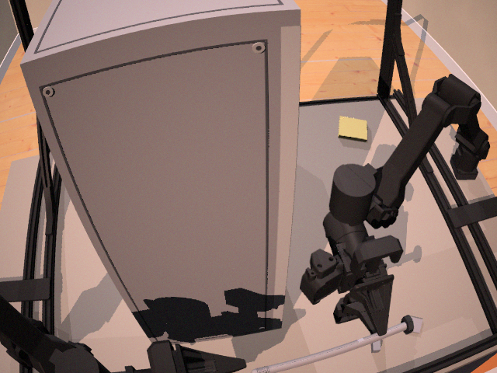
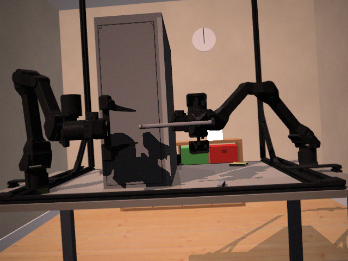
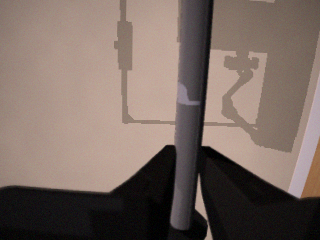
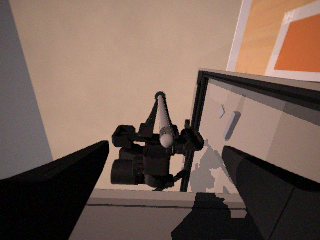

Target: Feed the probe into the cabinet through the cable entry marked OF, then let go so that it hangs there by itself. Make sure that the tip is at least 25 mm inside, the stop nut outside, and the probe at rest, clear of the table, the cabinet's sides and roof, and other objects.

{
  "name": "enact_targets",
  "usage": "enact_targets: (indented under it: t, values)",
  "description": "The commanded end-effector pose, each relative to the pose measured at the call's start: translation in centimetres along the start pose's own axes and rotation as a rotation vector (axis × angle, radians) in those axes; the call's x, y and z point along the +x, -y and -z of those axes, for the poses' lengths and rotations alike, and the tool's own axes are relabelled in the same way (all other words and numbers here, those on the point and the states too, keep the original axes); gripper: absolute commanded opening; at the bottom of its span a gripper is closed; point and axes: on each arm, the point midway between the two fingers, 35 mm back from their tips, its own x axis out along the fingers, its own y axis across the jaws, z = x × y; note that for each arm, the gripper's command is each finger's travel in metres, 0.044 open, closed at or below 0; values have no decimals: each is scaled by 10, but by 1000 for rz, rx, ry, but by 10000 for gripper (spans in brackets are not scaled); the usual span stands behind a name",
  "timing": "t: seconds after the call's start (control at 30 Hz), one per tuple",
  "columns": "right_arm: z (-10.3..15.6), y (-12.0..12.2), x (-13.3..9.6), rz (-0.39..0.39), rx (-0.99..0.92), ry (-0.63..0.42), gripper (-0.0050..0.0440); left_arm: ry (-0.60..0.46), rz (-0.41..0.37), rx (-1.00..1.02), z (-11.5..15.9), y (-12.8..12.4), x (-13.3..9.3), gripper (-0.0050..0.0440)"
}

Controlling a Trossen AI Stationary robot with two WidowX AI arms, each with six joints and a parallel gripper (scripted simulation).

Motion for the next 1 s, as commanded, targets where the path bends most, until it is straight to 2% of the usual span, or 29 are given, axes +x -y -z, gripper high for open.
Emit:
enact_targets:
  t: [0.0, 0.97]
  values:
    - [-1, 1, 7, 2, 5, 4, 440, -3, -2, -2, 0, 0, 0, 0]
    - [-1, 1, 43, 2, 5, 4, 440, -3, -2, -2, 0, 0, 0, 0]
